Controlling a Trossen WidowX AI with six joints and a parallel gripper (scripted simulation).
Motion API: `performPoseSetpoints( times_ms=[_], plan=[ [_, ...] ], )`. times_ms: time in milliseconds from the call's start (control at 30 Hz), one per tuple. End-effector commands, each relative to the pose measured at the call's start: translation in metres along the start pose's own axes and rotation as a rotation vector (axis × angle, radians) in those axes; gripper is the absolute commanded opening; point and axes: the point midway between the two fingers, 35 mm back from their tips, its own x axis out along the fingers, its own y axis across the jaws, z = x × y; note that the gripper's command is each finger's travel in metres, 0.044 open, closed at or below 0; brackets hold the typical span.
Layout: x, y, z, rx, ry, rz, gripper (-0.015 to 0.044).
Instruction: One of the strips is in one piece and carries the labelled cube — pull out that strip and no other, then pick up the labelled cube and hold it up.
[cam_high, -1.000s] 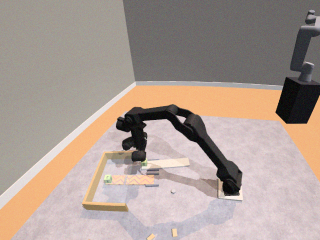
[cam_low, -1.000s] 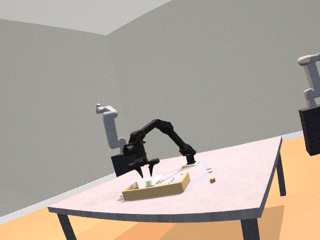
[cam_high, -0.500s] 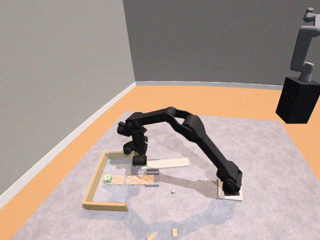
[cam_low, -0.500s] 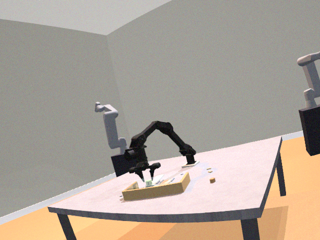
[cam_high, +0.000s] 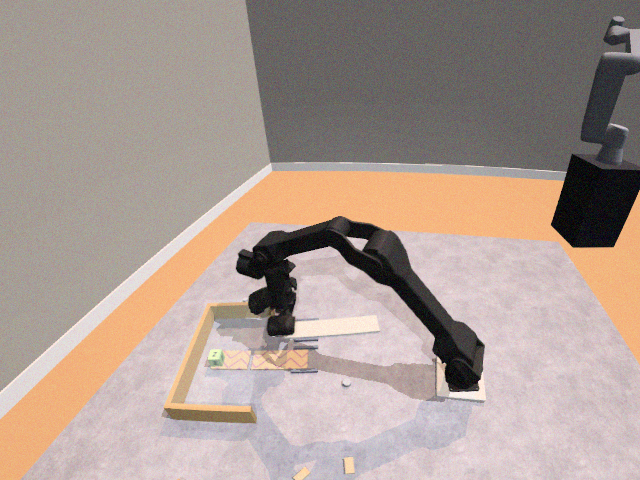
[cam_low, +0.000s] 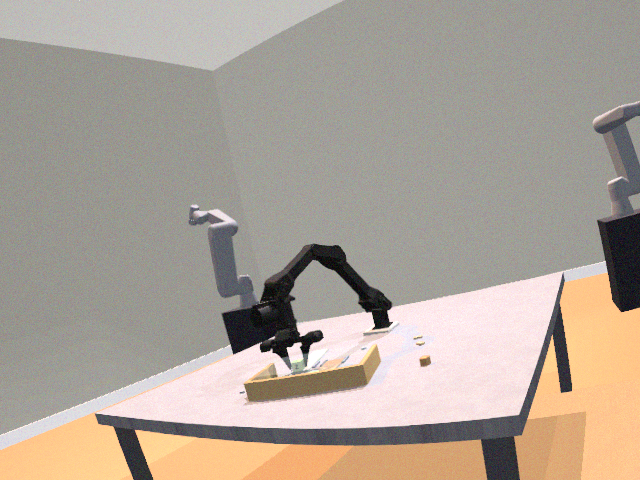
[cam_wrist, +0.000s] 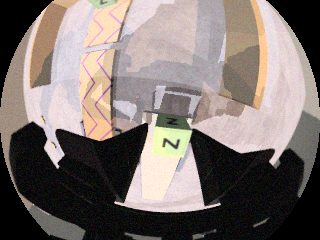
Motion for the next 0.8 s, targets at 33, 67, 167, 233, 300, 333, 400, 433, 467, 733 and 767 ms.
performPoseSetpoints(
  times_ms=[33,67,167,233,300,333,400,433,467,733,767],
  plan=[
    [0.0,0.0,0.0,0.0,0.0,0.0,0.0145],
    [0.0,0.0,0.0,0.0,0.0,0.0,0.0138],
    [0.0,0.0,0.0,0.0,0.0,0.0,0.0118],
    [0.0,0.0,0.0,0.0,0.0,0.0,0.0105],
    [0.0,0.0,0.0,0.0,0.0,0.0,0.0053],
    [-0.001,0.0,0.0,0.0,0.0,0.0,0.0026],
    [-0.005,0.002,-0.004,0.001,0.001,0.0,0.0],
    [-0.008,0.004,-0.007,0.001,0.001,0.0,0.0],
    [-0.01,0.006,-0.011,0.001,0.002,0.0,0.0],
    [-0.032,0.02,-0.037,0.004,0.008,0.001,0.0],
    [-0.034,0.021,-0.04,0.005,0.008,0.001,0.0]
  ],
)
